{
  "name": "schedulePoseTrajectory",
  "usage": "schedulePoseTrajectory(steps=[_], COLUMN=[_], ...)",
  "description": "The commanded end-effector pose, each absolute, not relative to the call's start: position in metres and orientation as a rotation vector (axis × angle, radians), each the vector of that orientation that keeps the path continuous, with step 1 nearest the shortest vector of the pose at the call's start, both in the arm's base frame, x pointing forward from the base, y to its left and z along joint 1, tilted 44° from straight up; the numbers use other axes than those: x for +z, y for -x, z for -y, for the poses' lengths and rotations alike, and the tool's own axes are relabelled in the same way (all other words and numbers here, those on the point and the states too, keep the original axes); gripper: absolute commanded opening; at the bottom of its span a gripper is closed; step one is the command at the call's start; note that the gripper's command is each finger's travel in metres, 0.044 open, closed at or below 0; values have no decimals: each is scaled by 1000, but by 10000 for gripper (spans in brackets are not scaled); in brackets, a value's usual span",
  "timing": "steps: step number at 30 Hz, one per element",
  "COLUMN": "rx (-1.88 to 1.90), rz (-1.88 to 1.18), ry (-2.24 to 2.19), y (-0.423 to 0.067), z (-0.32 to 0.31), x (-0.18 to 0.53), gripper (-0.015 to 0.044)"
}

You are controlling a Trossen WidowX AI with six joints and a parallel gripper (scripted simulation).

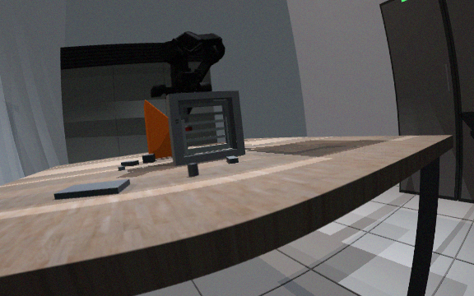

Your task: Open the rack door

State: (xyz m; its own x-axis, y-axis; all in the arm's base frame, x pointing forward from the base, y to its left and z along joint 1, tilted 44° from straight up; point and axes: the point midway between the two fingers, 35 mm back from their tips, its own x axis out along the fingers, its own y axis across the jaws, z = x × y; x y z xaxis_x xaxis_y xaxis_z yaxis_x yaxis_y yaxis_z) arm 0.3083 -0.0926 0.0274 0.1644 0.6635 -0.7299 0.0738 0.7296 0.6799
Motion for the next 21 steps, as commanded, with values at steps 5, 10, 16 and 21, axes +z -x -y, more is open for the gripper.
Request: schedulePoseTrajectory(steps=[5,10,16,21], rx=[384,214,-4,-196], rz=[-1396,-1460,-1519,-1551], ry=[-774,-975,-1212,-1406], y=[-309,-309,-309,-309], z=[93,93,93,93], x=[28,28,28,28], gripper=[14,14,14,14])
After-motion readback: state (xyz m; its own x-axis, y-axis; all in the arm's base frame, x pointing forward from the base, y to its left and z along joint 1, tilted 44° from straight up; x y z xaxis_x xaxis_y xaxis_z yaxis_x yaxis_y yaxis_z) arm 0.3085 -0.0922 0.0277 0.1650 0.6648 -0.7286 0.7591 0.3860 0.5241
